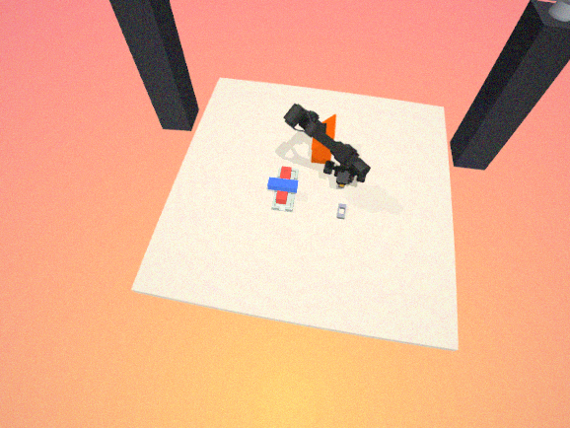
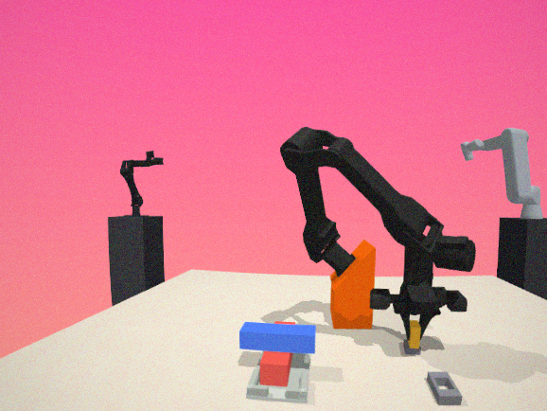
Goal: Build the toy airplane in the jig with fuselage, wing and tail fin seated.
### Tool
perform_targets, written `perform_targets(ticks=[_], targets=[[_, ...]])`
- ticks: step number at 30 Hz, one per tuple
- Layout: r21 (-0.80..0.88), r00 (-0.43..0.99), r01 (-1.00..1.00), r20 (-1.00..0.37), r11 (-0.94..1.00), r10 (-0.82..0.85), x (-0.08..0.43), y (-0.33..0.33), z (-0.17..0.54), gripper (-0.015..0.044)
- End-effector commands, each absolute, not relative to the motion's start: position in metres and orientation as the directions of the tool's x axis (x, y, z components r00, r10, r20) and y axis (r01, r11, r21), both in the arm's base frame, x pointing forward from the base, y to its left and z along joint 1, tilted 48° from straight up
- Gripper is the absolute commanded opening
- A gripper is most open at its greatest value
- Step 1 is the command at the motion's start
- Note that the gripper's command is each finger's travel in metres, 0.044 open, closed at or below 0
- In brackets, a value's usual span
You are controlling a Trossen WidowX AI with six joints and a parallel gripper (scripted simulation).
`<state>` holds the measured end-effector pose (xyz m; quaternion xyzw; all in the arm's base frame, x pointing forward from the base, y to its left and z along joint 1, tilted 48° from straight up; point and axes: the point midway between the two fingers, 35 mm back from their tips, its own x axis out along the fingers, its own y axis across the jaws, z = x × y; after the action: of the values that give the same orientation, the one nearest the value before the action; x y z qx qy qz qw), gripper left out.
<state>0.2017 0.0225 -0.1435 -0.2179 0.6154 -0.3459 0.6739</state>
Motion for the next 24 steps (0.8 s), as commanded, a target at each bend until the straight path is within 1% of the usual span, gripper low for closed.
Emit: perform_targets(ticks=[1,24], targets=[[-0.724,0.003,0.191,-0.675,0.663,-0.738,0.201,0.022,-0.142,0.0],[-0.718,-0.003,0.183,-0.683,0.671,-0.73,0.207,0.073,-0.104,0.0]])
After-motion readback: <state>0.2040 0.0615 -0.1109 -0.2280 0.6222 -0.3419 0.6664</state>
